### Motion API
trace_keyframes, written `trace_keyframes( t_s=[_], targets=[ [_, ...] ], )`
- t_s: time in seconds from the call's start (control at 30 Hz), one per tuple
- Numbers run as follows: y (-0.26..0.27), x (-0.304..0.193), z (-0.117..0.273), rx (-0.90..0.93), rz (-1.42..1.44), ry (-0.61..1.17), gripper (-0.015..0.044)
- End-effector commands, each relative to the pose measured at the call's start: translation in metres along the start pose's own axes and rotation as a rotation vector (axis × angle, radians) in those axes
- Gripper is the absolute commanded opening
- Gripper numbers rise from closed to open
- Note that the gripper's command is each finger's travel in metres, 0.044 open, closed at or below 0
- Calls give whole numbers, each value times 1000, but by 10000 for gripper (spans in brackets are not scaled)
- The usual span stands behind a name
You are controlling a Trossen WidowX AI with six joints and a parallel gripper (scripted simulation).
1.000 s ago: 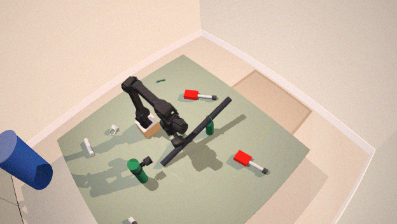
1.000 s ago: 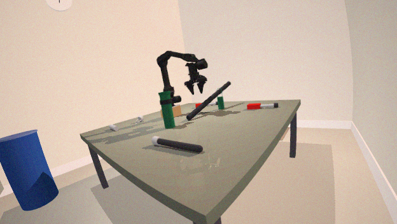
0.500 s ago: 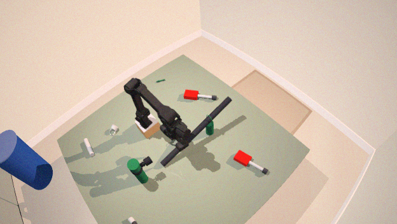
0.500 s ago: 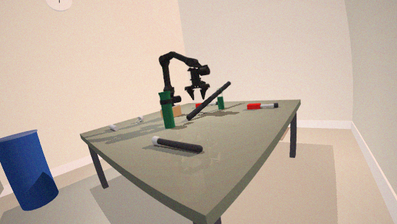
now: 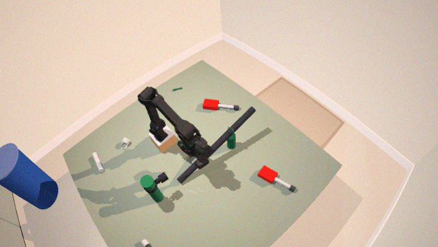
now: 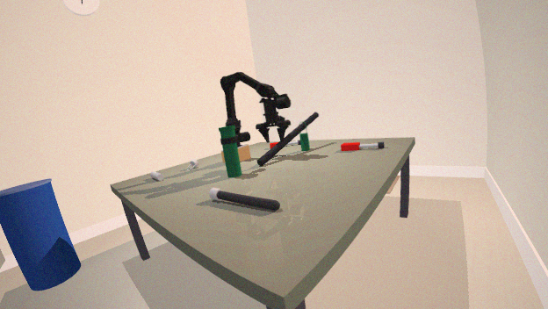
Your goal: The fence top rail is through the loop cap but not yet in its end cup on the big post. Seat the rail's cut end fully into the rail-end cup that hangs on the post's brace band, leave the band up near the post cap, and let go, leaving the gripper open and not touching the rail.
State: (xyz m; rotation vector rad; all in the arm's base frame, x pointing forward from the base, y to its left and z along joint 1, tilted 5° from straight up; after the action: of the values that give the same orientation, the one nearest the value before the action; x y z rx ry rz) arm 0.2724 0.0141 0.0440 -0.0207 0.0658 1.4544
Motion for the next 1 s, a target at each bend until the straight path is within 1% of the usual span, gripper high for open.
trace_keyframes(
  t_s=[0.0, 0.97],
  targets=[
    [1, 1, -7, 8, 5, -5, 440],
    [3, 1, -54, 8, 5, -4, 440]
  ],
)
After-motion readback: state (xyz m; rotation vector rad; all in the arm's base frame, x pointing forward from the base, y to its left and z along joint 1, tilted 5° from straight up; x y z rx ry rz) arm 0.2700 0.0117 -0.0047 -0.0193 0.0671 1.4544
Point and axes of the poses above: the point midway between the two fingers, 35 mm back from their tips, its own z axis back along the fingers, its own y axis across the jaws, x = y × z, the point moved 1 cm from there along z, back along the fingers, and after that the axes turned 2 degrees about z, right-handed, at the moved point
